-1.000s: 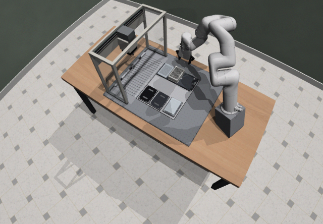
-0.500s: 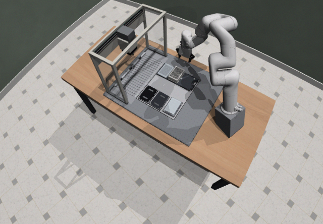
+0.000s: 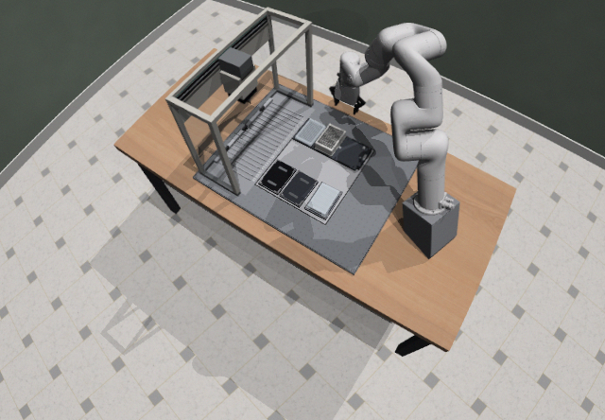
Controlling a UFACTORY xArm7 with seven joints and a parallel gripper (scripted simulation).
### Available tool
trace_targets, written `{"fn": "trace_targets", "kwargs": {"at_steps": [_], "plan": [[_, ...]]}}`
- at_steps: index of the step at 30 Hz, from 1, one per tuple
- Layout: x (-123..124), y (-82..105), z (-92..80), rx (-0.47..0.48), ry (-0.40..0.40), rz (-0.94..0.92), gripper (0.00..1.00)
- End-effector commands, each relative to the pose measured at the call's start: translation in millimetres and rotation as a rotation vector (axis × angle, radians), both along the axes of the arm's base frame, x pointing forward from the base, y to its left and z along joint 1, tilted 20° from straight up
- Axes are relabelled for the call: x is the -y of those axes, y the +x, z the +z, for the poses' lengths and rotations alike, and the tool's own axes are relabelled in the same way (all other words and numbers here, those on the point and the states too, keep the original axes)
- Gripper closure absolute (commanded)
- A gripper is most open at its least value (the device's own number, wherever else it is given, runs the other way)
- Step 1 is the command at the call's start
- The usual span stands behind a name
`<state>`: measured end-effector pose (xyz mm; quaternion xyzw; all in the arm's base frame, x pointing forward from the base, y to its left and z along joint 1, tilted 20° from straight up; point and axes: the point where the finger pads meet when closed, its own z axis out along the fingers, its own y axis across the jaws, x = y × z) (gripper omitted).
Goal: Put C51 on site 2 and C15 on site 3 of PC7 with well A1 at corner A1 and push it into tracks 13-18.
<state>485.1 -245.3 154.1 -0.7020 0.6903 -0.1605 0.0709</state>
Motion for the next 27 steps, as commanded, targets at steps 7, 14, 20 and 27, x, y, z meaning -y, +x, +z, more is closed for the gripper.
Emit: {"fn": "trace_targets", "kwargs": {"at_steps": [7, 14, 20, 27], "plan": [[-4.6, -7.7, -0.6, -0.005, -0.023, 0.063, 0.18], [-19.9, -31.4, -10.9, -0.03, -0.088, 0.25, 0.18], [-32.7, -51.2, -19.5, -0.05, -0.142, 0.406, 0.18], [-50.6, -78.8, -31.4, -0.079, -0.217, 0.625, 0.18]]}}
